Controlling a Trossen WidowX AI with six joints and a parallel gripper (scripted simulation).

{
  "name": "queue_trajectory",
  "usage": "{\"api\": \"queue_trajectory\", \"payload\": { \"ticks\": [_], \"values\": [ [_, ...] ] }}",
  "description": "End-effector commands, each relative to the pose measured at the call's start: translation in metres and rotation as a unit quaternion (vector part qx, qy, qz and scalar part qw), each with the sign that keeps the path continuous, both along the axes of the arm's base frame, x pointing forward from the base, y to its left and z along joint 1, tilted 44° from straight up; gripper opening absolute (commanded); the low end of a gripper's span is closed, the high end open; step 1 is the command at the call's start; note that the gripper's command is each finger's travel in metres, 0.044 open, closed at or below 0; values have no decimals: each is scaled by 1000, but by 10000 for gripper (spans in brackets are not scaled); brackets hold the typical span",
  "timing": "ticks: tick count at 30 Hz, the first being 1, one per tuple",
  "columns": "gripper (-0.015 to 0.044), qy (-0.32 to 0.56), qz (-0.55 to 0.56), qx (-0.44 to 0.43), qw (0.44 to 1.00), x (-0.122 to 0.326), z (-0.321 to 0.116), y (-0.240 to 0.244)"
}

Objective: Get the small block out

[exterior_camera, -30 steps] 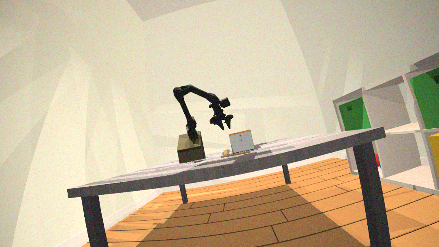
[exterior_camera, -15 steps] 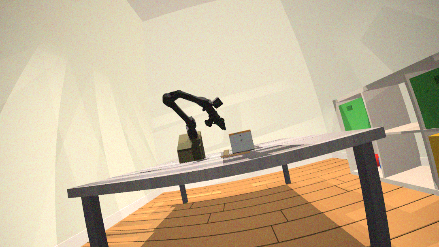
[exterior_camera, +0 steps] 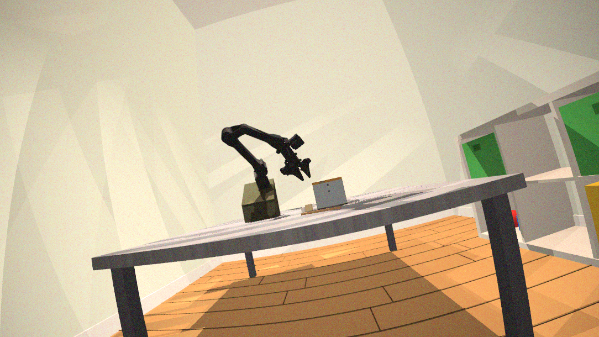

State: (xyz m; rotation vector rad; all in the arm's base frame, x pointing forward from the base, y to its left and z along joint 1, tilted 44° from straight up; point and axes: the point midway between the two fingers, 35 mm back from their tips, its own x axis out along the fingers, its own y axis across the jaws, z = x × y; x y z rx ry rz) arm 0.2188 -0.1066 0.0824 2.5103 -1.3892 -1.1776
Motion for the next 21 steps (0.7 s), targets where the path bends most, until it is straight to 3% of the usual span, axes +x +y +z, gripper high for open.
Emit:
{"api": "queue_trajectory", "payload": {
  "ticks": [1, 5, 9, 21],
  "values": [
    [285, -194, -176, 90, 961, -5, -14, -8],
    [285, -337, -301, 148, 880, -7, -20, -14],
    [285, -466, -411, 196, 759, -9, -26, -21],
    [285, -644, -556, 257, 459, -11, -37, -31]
  ]
}}
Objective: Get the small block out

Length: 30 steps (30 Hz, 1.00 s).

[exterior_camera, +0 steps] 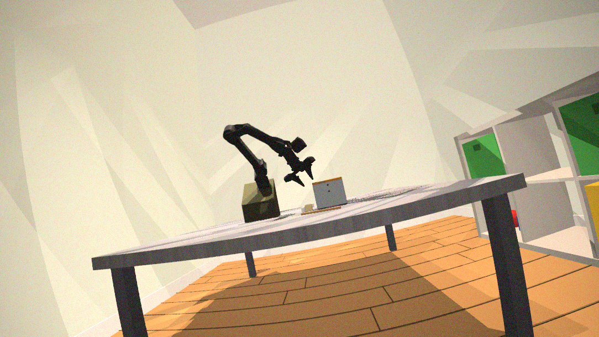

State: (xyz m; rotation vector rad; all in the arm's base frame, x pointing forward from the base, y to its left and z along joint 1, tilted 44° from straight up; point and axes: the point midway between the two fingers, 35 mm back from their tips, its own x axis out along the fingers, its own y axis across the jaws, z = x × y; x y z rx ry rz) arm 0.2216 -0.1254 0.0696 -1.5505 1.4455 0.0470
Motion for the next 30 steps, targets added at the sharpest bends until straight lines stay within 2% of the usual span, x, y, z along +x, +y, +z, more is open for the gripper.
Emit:
{"api": "queue_trajectory", "payload": {
  "ticks": [1, 7, 14, 22, 30],
  "values": [
    [285, -305, -282, 129, 900, -14, -25, -13],
    [285, -426, -381, 173, 802, -14, -29, -17],
    [285, -547, -480, 216, 651, -15, -34, -21],
    [285, -654, -562, 252, 440, -17, -39, -27],
    [285, -718, -607, 273, 201, -18, -43, -31]
  ]
}}
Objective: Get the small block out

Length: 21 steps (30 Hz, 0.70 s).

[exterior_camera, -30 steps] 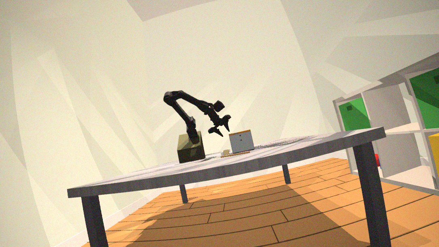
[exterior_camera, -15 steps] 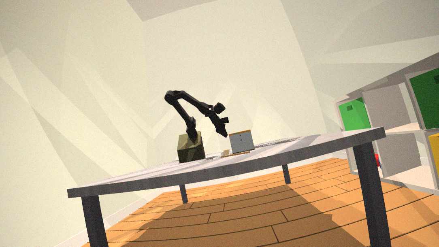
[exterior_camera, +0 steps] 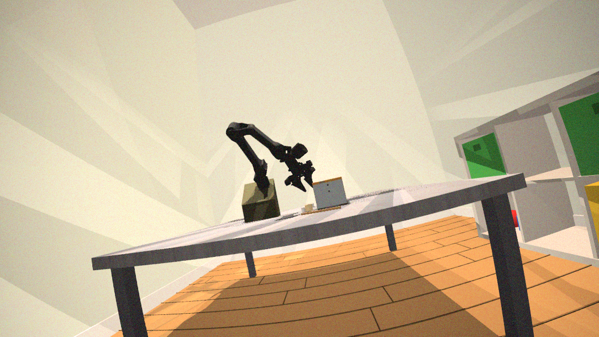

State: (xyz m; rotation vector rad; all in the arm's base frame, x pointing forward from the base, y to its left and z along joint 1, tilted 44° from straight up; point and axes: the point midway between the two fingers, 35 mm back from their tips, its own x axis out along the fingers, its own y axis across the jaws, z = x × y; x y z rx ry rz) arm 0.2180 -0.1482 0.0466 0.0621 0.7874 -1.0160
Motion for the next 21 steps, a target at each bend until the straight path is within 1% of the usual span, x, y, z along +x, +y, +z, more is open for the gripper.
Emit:
{"api": "queue_trajectory", "payload": {
  "ticks": [1, 8, 10, 11, 16, 21],
  "values": [
    [285, -312, -276, 124, 901, -15, -20, -9],
    [285, -450, -387, 174, 786, -15, -23, -13],
    [285, -431, -383, 174, 798, -18, -25, -15],
    [285, -444, -396, 181, 783, -19, -26, -16],
    [285, -579, -494, 230, 606, -16, -28, -17],
    [285, -645, -540, 256, 476, -14, -28, -18]
  ]
}}
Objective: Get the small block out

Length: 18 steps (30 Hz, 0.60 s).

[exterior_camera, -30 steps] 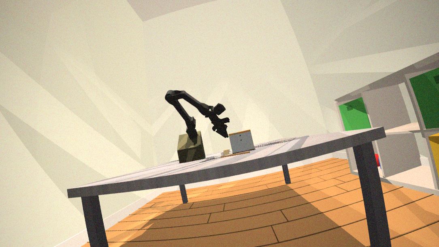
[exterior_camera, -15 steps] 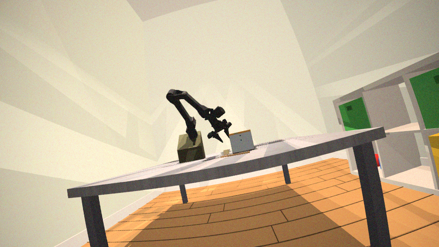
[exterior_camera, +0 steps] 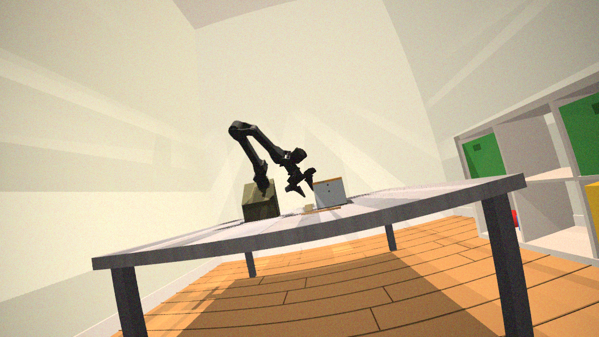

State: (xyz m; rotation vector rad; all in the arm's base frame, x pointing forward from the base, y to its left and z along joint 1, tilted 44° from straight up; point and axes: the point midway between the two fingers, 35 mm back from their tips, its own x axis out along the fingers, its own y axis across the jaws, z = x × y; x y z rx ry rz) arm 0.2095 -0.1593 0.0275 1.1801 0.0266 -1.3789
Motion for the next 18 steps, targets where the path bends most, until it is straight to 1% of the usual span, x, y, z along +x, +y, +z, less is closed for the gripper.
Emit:
{"api": "queue_trajectory", "payload": {
  "ticks": [1, 5, 6, 18],
  "values": [
    [285, -324, -268, 123, 899, -6, -9, -7],
    [285, -402, -330, 154, 840, -5, -10, -7],
    [285, -410, -336, 157, 833, -5, -10, -7],
    [285, -412, -337, 157, 832, -5, -10, -7]
  ]
}}
